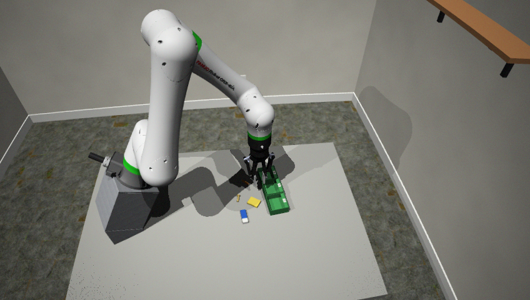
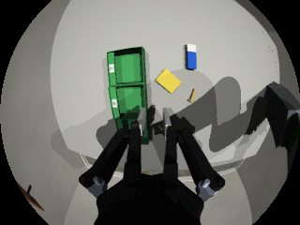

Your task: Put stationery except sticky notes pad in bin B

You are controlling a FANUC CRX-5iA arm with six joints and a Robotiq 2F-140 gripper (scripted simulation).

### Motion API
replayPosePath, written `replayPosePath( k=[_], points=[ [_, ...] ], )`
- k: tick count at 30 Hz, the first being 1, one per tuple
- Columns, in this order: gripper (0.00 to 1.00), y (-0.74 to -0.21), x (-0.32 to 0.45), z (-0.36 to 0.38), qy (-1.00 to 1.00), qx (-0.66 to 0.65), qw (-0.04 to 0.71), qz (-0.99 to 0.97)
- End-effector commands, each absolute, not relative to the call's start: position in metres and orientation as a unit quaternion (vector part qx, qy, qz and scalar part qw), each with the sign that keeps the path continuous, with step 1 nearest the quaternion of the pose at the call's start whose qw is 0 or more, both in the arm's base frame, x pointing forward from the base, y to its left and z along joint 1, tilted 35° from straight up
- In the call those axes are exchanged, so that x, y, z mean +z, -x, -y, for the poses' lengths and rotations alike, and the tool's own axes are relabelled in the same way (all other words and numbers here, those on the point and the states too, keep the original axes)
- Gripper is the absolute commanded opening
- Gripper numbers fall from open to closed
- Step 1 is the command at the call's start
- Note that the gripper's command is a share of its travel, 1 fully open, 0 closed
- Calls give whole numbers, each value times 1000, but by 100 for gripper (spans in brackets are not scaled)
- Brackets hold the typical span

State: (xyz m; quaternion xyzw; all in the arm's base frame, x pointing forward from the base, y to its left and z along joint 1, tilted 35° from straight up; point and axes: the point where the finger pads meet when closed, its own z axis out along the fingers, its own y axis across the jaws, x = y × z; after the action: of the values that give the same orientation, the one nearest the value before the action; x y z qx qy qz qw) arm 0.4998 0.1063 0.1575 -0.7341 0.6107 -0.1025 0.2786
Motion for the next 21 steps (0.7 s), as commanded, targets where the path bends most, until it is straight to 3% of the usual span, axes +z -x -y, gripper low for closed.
replayPosePath(
  k=[1,21],
  points=[
    [23,-487,141,-73,736,-99,281,-609],
    [23,-446,82,34,736,-99,281,-609]
  ],
)
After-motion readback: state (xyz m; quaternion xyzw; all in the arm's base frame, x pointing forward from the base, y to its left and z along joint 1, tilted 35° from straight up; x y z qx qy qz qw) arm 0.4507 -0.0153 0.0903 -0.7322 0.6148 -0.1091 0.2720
